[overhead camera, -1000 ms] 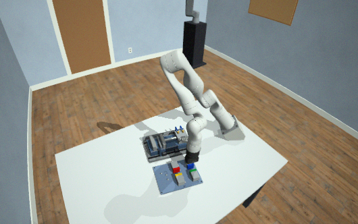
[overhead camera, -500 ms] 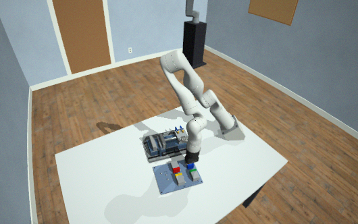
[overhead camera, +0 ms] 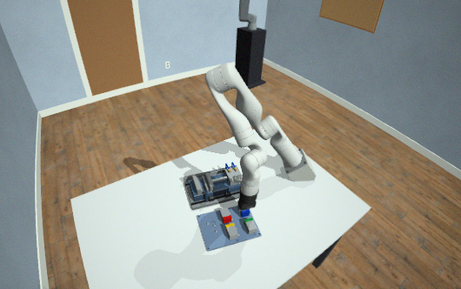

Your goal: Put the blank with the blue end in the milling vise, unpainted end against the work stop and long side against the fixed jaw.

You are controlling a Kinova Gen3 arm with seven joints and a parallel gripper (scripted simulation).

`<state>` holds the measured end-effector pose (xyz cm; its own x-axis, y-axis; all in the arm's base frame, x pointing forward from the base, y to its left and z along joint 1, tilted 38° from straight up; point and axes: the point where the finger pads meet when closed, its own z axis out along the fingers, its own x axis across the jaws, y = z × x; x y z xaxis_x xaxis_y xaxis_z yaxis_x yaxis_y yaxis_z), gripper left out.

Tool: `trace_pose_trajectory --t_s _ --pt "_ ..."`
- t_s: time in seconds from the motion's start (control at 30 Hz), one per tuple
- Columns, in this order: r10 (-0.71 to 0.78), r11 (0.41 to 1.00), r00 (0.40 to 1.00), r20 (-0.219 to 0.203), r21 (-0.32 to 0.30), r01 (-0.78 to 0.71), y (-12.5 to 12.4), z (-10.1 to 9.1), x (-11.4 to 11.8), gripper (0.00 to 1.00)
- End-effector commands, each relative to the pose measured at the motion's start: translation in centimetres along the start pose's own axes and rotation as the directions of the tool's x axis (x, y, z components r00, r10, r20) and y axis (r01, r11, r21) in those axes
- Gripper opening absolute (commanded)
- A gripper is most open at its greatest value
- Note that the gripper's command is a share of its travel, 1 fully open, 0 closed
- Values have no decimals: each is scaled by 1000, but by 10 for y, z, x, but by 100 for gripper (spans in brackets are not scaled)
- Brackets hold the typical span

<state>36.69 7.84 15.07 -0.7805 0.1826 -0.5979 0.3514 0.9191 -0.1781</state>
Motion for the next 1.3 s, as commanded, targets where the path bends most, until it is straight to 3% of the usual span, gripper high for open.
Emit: trace_pose_trajectory --t_s 0.0,1.27 --pt "2 1000 1000 2 -13 -1 4 -7 -1 0" --pt "1 1000 1000 2 -10 -1 0 -69 0 0"
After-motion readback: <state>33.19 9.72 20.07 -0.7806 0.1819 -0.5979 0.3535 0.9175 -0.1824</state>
